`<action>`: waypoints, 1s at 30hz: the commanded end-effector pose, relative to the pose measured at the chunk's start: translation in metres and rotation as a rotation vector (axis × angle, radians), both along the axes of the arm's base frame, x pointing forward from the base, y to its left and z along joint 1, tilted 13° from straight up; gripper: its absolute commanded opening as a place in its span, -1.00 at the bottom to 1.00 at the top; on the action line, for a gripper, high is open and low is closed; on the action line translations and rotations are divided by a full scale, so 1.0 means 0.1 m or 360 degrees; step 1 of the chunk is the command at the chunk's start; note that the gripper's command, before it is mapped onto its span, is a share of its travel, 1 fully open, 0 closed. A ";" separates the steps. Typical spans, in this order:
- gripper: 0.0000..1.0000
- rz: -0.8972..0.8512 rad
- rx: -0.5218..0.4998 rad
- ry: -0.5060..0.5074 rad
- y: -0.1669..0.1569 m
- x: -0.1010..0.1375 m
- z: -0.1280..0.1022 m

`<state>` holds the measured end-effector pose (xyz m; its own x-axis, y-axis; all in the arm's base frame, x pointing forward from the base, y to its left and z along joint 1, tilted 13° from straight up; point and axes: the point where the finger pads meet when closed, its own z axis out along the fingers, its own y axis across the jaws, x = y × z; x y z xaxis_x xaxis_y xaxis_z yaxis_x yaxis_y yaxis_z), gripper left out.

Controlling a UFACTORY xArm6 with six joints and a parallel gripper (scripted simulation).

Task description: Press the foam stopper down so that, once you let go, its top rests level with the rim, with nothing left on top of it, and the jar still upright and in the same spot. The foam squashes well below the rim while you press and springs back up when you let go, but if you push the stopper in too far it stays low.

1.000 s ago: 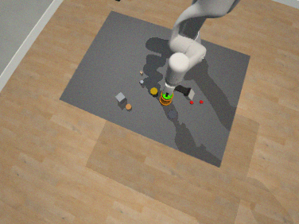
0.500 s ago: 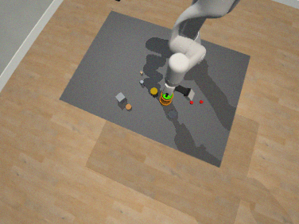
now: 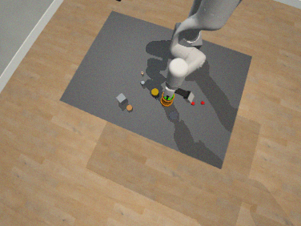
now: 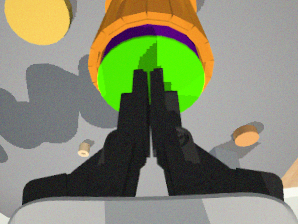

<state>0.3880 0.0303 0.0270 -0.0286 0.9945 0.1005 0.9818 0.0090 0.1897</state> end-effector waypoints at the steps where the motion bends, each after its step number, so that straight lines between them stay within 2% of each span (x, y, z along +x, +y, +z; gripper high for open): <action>1: -1.00 0.0000 0.0003 -0.0008 0.00 0.02 -0.01; 30: -1.00 0.0000 0.0003 -0.0008 0.01 0.04 -0.10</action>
